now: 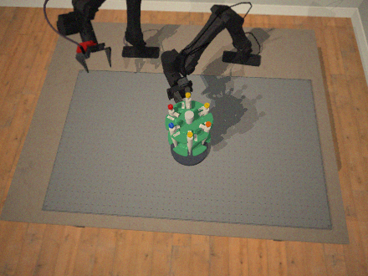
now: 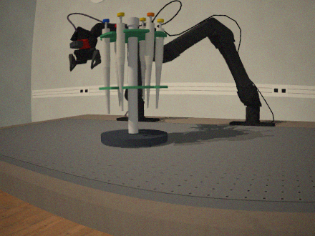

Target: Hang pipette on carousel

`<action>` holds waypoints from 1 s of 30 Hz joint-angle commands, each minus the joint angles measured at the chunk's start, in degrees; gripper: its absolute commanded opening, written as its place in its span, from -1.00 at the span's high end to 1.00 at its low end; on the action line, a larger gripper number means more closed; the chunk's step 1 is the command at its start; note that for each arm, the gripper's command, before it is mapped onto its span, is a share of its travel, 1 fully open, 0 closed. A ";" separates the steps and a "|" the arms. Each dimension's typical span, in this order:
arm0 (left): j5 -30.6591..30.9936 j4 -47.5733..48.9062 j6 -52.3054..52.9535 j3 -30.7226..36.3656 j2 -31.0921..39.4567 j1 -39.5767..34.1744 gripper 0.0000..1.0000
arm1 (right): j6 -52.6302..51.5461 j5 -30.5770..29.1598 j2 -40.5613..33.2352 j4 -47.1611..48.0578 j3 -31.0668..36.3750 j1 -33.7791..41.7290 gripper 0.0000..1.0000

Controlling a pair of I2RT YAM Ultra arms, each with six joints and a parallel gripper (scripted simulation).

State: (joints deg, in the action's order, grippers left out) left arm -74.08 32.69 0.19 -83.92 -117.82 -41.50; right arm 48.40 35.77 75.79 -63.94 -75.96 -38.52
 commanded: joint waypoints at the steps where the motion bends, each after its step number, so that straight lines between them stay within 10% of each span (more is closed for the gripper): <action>1: -1.29 0.00 -0.46 -2.05 2.03 0.76 0.77 | 0.68 1.33 -0.32 0.77 -0.89 -0.54 -1.00; 30: -1.09 -11.84 -9.41 -4.49 2.44 0.76 0.77 | 0.68 1.33 -0.32 0.77 -0.89 -0.54 -1.00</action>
State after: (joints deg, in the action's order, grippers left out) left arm -74.50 23.66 -7.25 -86.37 -117.82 -41.47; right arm 48.40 35.77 75.79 -63.94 -75.96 -38.52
